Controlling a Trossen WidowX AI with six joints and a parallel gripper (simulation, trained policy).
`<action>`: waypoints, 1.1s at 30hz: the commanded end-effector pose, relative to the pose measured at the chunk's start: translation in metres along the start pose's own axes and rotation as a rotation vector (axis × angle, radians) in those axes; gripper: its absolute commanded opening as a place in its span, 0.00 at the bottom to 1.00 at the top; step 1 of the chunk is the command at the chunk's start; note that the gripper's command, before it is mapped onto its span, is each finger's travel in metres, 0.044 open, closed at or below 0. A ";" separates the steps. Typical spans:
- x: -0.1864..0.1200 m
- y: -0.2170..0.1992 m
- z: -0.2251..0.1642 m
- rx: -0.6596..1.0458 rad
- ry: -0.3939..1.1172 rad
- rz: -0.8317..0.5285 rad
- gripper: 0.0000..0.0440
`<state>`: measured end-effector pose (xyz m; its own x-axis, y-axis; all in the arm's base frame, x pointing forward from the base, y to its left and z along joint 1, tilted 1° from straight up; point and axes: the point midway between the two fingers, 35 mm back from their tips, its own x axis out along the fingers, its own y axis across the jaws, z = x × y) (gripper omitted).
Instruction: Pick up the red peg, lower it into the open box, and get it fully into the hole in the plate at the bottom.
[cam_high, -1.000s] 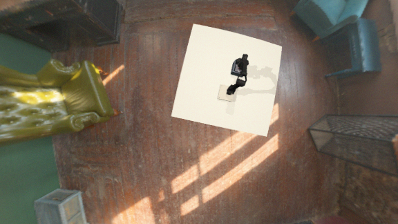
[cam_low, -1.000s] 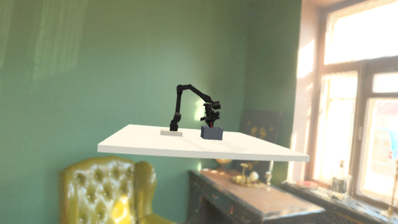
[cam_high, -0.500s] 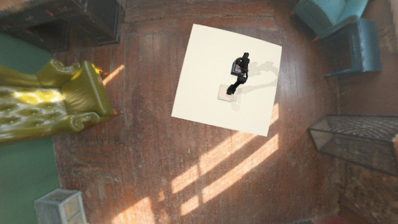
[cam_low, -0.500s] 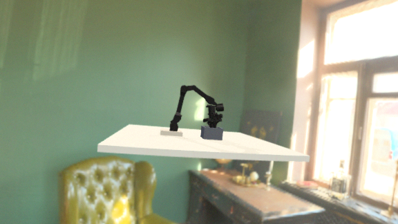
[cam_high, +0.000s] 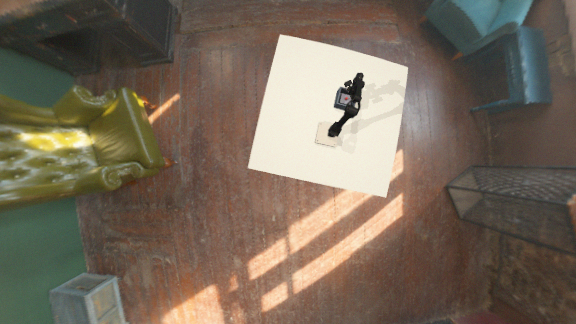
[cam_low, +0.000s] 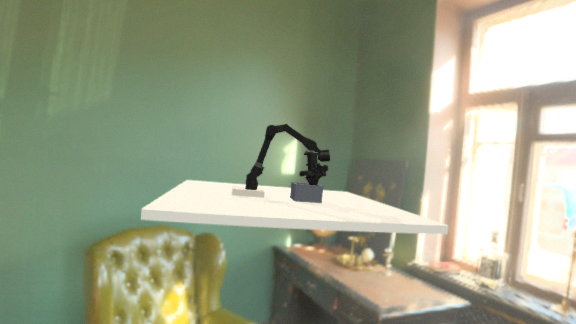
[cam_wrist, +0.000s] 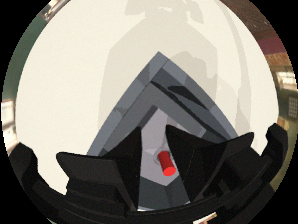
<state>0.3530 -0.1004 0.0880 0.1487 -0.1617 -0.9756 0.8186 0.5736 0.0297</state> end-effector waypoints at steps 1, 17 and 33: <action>0.002 0.000 0.006 -0.006 0.015 -0.005 0.25; 0.015 -0.012 0.031 -0.006 0.072 -0.037 0.20; 0.017 -0.043 0.063 0.014 0.070 -0.081 0.20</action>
<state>0.3610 -0.1295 0.0829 0.0508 -0.0625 -0.9968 0.7898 0.6134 0.0018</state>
